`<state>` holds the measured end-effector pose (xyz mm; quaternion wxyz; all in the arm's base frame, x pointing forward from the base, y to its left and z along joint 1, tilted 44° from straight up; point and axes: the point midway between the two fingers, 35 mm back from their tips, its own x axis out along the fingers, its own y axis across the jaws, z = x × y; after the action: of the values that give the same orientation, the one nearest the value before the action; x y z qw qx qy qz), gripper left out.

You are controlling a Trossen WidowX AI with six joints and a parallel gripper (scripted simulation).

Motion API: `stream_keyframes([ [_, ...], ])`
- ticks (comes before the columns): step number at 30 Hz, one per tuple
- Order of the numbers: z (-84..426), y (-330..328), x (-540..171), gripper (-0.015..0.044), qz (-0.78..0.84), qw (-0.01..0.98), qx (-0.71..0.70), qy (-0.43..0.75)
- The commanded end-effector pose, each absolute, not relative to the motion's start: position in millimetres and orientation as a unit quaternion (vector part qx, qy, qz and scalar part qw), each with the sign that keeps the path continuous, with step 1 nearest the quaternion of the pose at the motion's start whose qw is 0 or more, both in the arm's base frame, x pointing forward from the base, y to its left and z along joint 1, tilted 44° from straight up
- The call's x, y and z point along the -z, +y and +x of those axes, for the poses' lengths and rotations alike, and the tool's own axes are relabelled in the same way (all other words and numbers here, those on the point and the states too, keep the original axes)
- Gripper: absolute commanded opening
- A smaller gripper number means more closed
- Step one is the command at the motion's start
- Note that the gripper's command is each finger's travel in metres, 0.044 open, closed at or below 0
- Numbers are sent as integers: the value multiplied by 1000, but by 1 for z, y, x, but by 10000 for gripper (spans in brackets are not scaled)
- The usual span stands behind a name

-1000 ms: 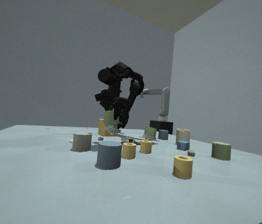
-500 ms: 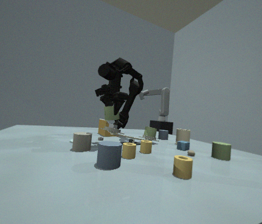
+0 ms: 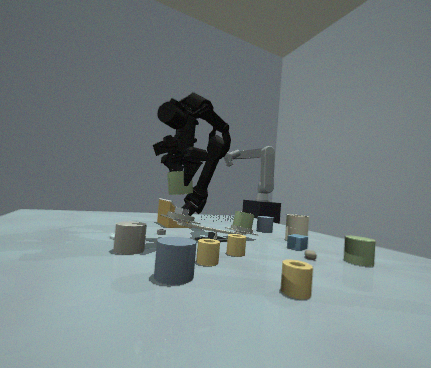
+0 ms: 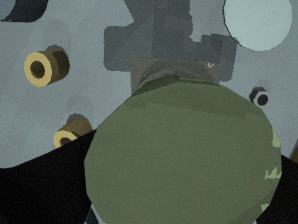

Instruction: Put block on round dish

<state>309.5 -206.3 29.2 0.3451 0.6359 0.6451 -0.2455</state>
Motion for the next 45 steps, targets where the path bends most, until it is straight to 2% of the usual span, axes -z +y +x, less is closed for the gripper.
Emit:
stream_keyframes([
  [1, 309, -213, -37, 0, 634, 355, 247, 641],
  [45, 309, -210, -33, 0, 637, 347, 247, 642],
])
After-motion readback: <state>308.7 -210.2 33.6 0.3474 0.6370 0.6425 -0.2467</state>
